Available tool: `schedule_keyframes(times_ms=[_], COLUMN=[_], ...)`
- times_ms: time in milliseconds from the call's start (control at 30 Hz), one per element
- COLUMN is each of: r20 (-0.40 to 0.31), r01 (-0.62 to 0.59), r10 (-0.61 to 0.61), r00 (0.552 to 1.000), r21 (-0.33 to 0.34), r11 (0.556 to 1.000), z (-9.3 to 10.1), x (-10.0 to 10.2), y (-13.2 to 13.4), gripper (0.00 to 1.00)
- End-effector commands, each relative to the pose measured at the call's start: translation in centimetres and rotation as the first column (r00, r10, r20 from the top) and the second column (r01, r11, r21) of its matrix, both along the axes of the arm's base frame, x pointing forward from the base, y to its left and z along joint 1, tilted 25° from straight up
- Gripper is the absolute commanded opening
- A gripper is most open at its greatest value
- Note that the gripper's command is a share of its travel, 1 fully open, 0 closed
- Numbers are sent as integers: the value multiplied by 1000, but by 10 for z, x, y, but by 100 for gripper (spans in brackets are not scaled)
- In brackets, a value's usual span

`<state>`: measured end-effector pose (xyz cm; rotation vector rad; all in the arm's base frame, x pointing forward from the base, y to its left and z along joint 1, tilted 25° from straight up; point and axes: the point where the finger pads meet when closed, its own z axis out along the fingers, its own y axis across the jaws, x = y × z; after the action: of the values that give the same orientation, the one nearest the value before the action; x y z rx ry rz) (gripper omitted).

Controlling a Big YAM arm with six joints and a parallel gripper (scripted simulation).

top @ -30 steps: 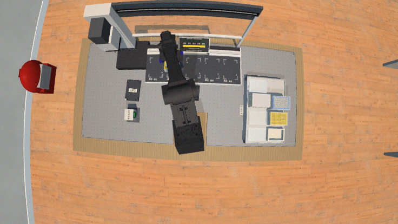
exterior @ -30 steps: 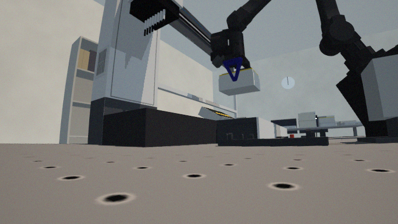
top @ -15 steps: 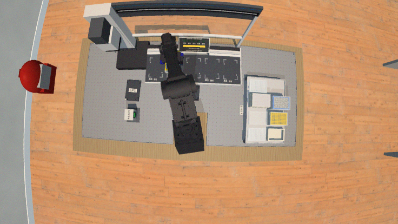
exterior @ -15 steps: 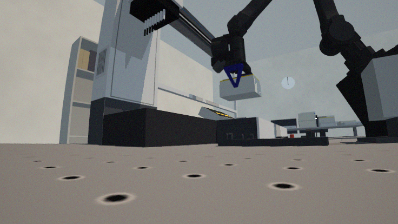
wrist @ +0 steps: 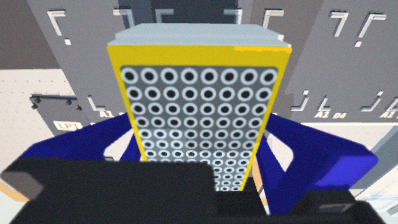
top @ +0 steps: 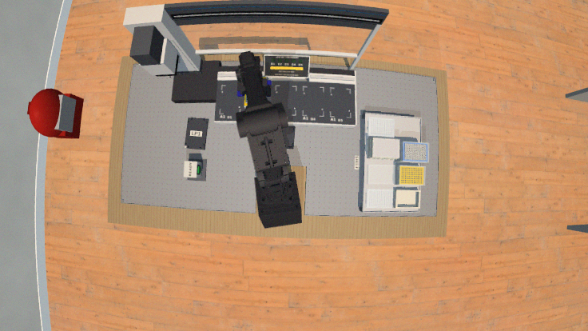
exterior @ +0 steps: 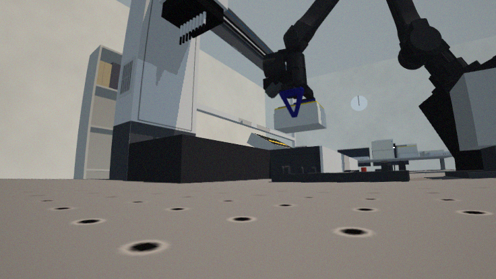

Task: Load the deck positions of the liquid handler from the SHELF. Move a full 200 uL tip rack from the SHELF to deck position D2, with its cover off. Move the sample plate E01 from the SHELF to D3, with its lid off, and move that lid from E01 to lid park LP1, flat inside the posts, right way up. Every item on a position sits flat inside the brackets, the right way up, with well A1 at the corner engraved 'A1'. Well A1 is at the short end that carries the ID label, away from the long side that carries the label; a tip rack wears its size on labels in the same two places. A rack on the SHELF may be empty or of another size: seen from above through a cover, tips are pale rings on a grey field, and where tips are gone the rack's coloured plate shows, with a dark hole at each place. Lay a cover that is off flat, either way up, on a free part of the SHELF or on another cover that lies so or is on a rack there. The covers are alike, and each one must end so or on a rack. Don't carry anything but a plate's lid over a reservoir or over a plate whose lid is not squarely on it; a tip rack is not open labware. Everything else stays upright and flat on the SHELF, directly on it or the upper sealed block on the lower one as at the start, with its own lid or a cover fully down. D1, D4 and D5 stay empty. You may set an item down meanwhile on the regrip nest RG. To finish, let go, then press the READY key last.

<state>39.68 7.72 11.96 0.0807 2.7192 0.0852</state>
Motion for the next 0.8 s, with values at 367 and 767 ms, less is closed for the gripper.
schedule_keyframes(times_ms=[367, 767], r20=[30, 17], r01=[-3, -4], r10=[3, 4], r00=[1000, 1000], r21=[4, 2], r11=[1000, 1000], z=[-12, -33], x=[19, 20], y=[0, 0], gripper=[0, 0])
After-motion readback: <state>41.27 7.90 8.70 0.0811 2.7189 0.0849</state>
